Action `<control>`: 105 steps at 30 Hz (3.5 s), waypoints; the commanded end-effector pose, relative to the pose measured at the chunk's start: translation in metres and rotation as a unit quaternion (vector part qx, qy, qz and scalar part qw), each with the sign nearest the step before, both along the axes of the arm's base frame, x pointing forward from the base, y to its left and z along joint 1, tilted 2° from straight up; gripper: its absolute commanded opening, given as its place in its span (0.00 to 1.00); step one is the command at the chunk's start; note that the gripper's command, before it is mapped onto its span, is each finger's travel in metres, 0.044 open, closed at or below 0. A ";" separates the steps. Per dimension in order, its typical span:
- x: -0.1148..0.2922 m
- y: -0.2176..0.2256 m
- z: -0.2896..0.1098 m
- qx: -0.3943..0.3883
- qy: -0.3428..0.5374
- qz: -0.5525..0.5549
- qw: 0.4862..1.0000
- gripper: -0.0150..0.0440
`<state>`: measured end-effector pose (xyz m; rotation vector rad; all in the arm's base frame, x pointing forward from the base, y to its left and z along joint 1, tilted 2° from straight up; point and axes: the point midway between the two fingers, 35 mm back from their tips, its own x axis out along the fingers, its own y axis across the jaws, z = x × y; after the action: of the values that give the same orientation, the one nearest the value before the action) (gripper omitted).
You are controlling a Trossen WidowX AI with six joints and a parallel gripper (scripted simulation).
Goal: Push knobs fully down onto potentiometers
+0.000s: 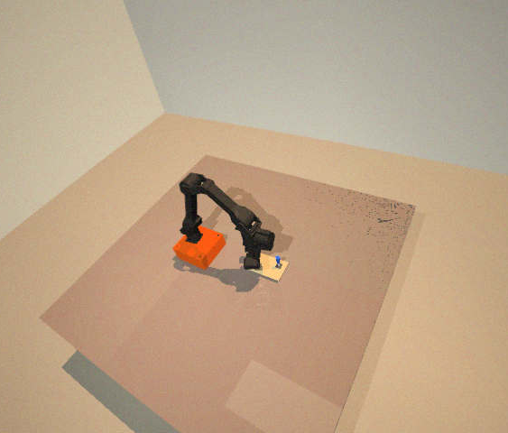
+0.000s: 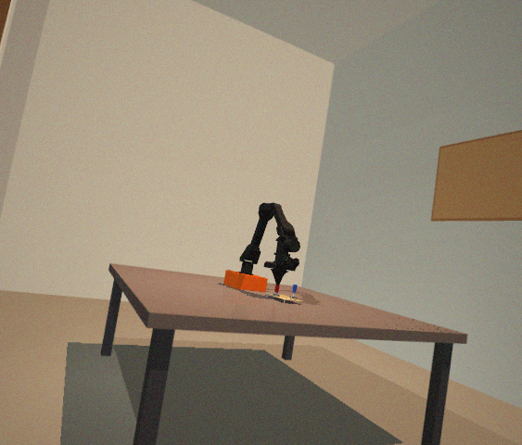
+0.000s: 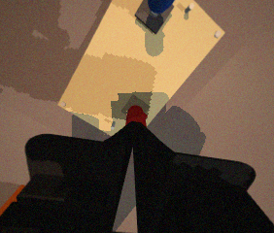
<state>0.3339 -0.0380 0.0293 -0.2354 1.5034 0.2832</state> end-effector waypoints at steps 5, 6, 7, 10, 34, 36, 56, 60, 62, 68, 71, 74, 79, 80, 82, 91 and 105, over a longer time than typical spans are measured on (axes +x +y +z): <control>0.004 0.000 -0.016 -0.002 0.004 0.001 1.000 0.25; 0.004 0.000 -0.016 -0.002 0.004 0.001 1.000 0.25; 0.004 0.000 -0.016 -0.002 0.004 0.001 1.000 0.25; 0.004 0.000 -0.016 -0.002 0.004 0.001 1.000 0.25; 0.004 0.000 -0.017 -0.002 0.004 0.001 1.000 0.25; 0.004 0.000 -0.017 -0.002 0.004 0.001 1.000 0.25; 0.004 0.000 -0.019 -0.002 0.004 0.001 1.000 0.25; 0.004 0.000 -0.016 -0.002 0.004 0.001 1.000 0.25; 0.004 0.000 -0.014 -0.002 0.004 0.001 1.000 0.25; 0.004 -0.001 -0.004 -0.002 0.004 0.001 1.000 0.25; 0.004 -0.001 0.001 -0.002 0.004 0.001 1.000 0.25; 0.004 -0.001 0.006 -0.002 0.004 0.001 1.000 0.25; 0.003 -0.001 0.013 -0.002 0.004 0.001 1.000 0.25; 0.003 -0.001 0.015 -0.002 0.004 0.001 1.000 0.25; 0.003 -0.001 0.018 -0.002 0.004 0.001 1.000 0.25; 0.001 0.000 0.016 0.000 0.008 0.000 1.000 0.48; 0.026 -0.003 0.034 -0.029 -0.026 -0.054 0.998 0.25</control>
<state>0.3554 -0.0415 0.0600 -0.2561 1.4688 0.2050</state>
